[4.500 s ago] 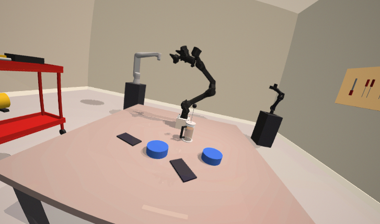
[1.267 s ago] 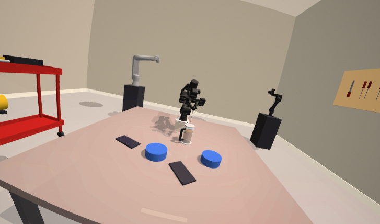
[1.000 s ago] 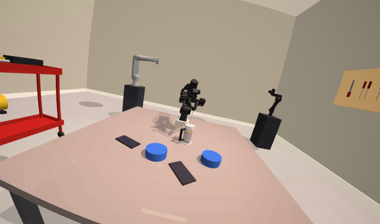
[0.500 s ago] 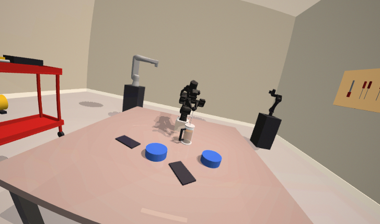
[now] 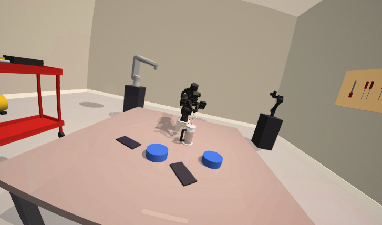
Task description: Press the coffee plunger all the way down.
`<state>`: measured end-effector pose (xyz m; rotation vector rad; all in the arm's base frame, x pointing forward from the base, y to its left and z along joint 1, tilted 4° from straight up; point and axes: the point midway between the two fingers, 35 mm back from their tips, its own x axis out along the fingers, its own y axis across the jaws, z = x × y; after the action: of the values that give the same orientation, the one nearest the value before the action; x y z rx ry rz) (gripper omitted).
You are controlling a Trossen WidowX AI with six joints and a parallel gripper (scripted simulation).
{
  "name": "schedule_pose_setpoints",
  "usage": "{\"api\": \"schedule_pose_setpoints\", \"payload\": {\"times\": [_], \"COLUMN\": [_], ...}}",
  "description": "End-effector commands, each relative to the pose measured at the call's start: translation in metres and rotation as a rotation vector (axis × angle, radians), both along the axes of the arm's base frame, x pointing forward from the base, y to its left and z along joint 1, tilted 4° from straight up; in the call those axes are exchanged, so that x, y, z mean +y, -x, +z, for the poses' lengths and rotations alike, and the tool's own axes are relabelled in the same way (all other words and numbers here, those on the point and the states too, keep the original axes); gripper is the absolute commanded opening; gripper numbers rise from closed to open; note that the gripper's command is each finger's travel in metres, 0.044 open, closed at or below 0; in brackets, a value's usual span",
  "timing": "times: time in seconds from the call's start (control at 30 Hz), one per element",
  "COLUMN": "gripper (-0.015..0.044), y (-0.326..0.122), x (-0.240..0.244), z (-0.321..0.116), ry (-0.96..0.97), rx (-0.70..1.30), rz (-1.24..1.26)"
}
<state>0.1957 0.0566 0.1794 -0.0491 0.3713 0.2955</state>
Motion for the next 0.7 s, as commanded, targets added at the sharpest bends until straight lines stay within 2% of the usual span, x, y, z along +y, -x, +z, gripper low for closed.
{"api": "schedule_pose_setpoints", "payload": {"times": [0.0, 0.67], "gripper": [0.0122, 0.0122], "y": [0.0, -0.007], "x": [0.0, 0.003], "z": [-0.034, -0.065], "ry": [0.016, 0.016], "rx": [0.078, 0.078], "rz": [-0.005, -0.005]}}
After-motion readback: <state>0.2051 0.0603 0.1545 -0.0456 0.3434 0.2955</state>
